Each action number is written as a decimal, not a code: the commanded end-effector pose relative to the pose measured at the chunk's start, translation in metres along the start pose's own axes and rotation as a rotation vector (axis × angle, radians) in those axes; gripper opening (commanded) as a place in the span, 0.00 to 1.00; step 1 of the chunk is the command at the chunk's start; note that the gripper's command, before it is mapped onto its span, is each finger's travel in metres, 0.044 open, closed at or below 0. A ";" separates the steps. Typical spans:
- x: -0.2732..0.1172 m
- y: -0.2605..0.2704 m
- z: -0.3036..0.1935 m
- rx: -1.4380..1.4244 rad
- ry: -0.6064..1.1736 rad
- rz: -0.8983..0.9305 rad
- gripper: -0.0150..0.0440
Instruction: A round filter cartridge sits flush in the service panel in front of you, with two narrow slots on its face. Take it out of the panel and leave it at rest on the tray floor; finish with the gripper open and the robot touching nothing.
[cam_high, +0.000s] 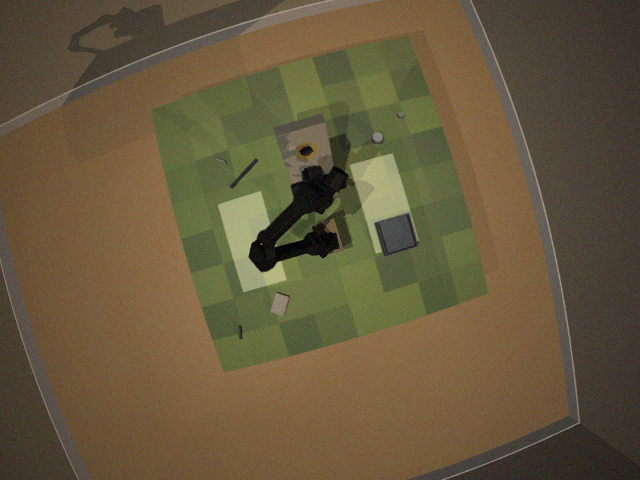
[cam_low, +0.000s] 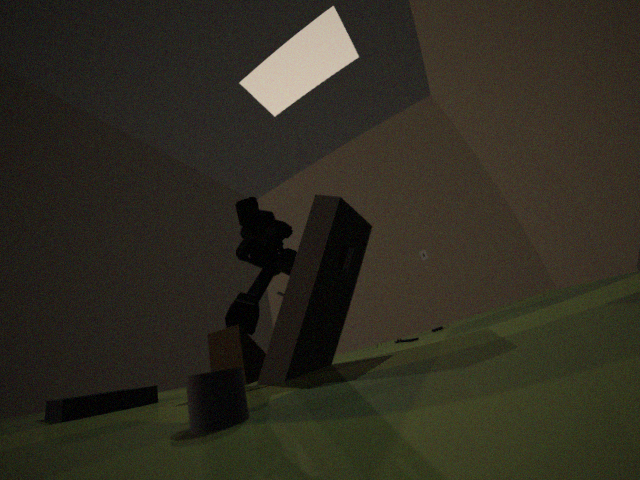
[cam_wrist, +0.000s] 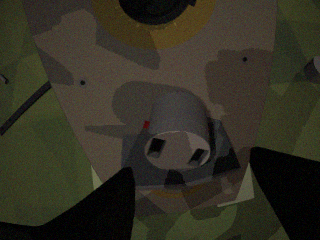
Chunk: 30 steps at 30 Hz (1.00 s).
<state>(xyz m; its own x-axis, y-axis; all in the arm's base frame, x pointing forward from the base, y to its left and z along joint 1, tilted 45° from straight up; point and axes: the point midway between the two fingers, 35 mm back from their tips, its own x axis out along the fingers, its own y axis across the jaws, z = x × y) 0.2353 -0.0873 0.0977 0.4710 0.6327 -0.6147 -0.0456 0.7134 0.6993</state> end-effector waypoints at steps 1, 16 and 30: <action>0.006 0.000 -0.005 -0.009 0.022 0.001 0.77; 0.031 -0.001 -0.005 -0.009 0.022 -0.001 0.77; 0.052 0.001 -0.006 -0.010 0.020 0.003 0.77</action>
<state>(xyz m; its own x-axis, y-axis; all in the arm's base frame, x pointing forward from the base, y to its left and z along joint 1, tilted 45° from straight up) 0.2534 -0.0567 0.0669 0.4522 0.6360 -0.6253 -0.0572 0.7203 0.6913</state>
